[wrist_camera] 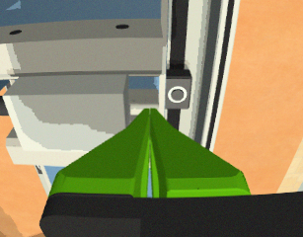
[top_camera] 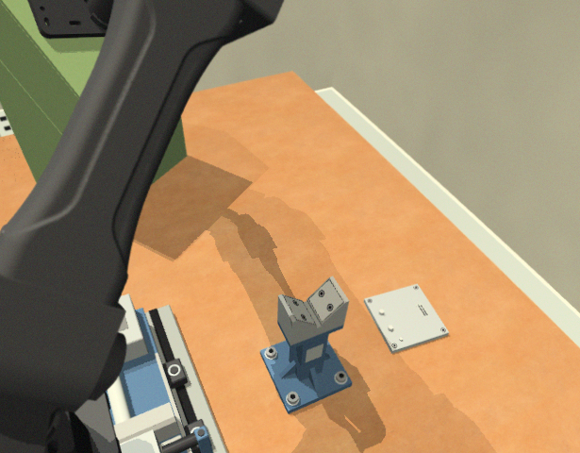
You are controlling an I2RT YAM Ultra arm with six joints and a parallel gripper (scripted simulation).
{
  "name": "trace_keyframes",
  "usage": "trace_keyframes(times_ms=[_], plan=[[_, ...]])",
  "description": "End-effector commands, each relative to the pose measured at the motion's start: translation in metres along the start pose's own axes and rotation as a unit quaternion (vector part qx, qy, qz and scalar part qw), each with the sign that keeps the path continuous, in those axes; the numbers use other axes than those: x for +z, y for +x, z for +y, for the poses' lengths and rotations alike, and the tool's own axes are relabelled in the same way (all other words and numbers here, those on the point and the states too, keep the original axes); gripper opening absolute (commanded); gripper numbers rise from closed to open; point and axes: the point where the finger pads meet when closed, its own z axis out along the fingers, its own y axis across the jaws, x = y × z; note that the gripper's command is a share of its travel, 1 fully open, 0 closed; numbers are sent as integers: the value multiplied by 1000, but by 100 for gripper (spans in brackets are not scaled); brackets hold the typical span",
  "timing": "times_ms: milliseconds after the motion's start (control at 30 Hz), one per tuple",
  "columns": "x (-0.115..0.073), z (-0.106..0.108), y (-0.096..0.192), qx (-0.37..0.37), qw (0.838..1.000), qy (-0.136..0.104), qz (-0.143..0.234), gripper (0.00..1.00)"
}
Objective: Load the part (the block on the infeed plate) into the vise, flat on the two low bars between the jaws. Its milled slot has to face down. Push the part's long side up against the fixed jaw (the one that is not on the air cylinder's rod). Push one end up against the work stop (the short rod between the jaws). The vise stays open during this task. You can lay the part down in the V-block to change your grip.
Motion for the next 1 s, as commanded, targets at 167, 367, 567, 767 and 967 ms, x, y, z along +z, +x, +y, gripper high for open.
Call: trace_keyframes(times_ms=[167,367,567,767,967], plan=[[-15,0,-10,-2,1000,11,-16,0],[-13,4,-10,-4,1000,9,-14,0],[-11,5,-6,-1,1000,8,-12,0],[-12,5,-5,2,1000,9,-11,0],[-11,9,-5,0,1000,5,-10,0]])
